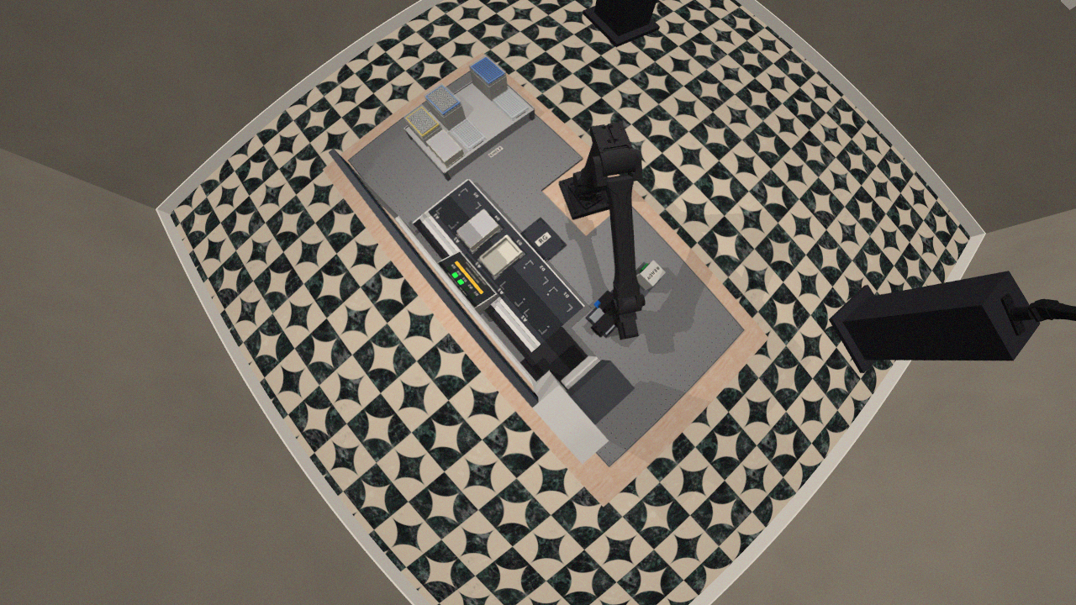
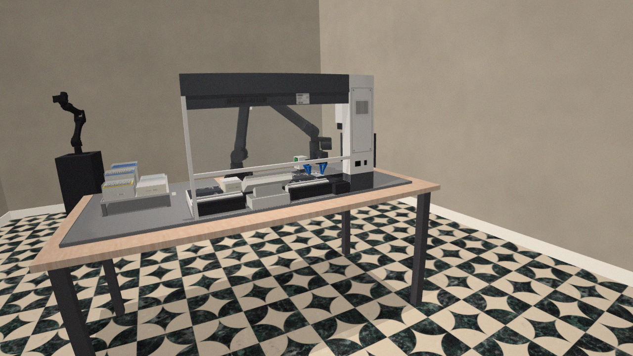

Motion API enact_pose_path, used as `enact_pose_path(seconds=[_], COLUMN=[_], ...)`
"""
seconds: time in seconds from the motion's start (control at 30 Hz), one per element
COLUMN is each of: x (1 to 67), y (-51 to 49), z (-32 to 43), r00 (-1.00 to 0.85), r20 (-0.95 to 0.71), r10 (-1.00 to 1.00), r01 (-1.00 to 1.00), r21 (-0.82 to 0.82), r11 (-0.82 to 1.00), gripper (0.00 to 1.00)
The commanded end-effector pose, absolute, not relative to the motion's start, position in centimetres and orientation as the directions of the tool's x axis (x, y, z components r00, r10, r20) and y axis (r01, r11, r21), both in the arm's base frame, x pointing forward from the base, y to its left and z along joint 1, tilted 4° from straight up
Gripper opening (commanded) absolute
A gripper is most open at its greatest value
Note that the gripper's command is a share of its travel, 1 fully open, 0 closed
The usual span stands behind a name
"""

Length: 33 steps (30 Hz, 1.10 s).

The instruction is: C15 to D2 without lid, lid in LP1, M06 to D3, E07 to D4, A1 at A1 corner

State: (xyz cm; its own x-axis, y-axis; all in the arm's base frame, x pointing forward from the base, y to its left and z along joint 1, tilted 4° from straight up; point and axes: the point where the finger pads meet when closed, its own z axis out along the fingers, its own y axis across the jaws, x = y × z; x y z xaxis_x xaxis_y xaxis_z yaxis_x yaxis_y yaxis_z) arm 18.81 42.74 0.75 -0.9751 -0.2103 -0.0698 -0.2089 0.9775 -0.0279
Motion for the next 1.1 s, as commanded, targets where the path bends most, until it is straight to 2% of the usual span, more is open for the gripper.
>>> enact_pose_path(seconds=[0.0,0.73,0.77,1.07], x=[19.62,19.60,19.60,19.92], y=[42.58,42.54,42.54,43.29], z=[0.27,0.25,0.25,0.80], r00=[-0.976,-0.976,-0.976,-0.976], r20=[-0.073,-0.073,-0.073,-0.082], r10=[-0.204,-0.204,-0.204,-0.202], r01=[-0.202,-0.202,-0.202,-0.202], r21=[-0.030,-0.030,-0.030,-0.017], r11=[0.979,0.979,0.979,0.979], gripper=[0.00,0.00,1.00,1.00])
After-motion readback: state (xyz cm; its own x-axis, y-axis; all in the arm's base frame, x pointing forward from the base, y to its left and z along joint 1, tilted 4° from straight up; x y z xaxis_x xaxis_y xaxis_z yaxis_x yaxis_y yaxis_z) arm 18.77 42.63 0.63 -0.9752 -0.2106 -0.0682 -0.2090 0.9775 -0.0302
